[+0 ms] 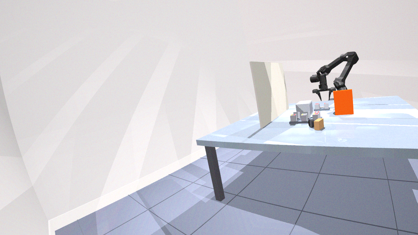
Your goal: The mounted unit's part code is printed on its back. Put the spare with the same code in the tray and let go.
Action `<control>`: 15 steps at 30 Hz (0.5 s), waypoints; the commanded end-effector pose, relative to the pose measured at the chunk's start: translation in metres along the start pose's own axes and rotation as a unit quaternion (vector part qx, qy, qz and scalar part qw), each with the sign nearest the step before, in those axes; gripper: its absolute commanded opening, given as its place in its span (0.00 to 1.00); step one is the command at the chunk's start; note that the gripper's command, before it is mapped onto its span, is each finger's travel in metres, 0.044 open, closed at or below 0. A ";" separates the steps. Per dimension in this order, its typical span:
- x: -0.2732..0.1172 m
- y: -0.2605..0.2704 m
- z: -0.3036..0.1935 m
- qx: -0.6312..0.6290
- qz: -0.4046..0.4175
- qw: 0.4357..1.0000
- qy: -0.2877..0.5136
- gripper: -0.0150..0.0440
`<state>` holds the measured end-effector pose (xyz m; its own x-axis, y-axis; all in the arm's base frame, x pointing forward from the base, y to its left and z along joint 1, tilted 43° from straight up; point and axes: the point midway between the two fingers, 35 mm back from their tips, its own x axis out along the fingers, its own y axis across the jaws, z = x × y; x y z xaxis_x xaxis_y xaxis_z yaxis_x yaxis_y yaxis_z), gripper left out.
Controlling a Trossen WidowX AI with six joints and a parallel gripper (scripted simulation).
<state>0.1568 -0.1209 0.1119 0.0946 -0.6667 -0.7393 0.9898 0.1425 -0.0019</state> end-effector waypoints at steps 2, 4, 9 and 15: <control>0.009 0.001 -0.001 -0.003 0.000 1.000 0.002 0.76; 0.013 0.001 -0.001 -0.003 0.000 1.000 0.002 0.76; 0.021 0.001 -0.001 -0.003 0.000 1.000 0.002 0.76; 0.031 0.001 -0.001 -0.003 0.000 1.000 0.002 0.76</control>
<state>0.1601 -0.1373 0.0939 0.0948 -0.6658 -0.7401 0.9899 0.1421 -0.0011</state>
